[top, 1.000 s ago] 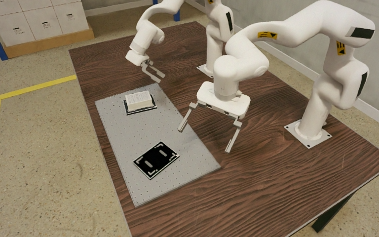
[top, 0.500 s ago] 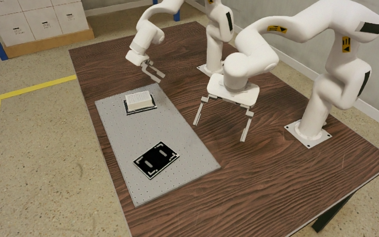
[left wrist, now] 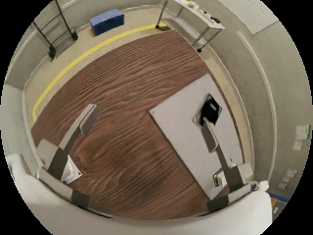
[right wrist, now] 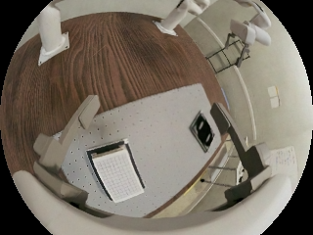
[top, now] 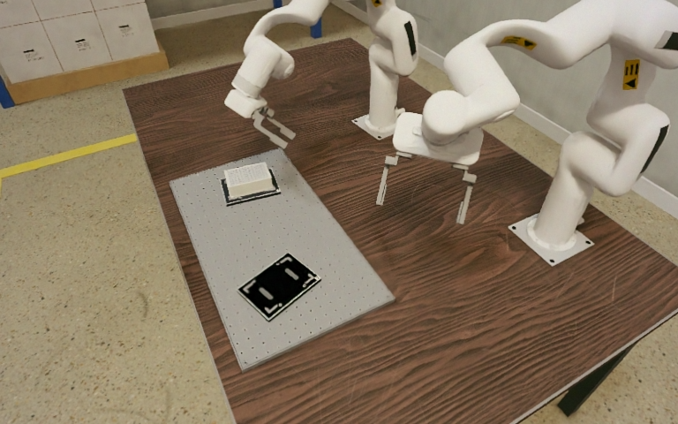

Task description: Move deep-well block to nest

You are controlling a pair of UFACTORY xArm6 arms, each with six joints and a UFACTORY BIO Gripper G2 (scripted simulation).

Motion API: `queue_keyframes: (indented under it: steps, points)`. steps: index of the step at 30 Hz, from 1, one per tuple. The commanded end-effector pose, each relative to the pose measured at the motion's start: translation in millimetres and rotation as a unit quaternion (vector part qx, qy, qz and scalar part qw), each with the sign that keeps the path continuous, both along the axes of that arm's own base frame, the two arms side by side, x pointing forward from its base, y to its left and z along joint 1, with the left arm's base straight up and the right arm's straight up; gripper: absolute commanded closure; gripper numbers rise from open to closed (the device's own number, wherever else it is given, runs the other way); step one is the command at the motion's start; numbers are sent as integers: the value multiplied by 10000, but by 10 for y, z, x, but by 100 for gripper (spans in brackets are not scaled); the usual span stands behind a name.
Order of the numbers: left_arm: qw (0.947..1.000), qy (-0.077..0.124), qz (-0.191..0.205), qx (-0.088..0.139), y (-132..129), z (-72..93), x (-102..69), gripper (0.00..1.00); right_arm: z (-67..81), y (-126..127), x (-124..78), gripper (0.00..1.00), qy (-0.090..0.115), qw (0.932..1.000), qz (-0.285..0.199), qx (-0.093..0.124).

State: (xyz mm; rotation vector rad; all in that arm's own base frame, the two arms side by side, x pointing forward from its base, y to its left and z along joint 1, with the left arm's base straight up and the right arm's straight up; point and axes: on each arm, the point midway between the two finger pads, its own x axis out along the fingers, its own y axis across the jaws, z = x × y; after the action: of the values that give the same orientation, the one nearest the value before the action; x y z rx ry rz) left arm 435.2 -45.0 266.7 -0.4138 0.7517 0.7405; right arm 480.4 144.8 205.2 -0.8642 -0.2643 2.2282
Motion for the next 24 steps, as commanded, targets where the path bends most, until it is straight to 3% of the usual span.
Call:
queue_keyframes:
  steps: [1,7,13,15,24]
  points:
    - [9991,290,114,-276,-131,6,-298,0,18,1,10,0,-23,10000,1,2]
    - [9943,779,210,-698,-350,13,-730,0,18,1,10,0,-23,10000,1,2]
    - [9860,1234,251,-1094,-559,47,-1134,0,18,1,10,0,-23,10000,1,2]
    - [9860,1234,251,-1094,-559,47,-1134,0,18,1,10,0,-23,10000,1,2]
    - [9699,1814,228,-1610,-826,127,-1655,0,18,1,10,0,-23,10000,1,2]
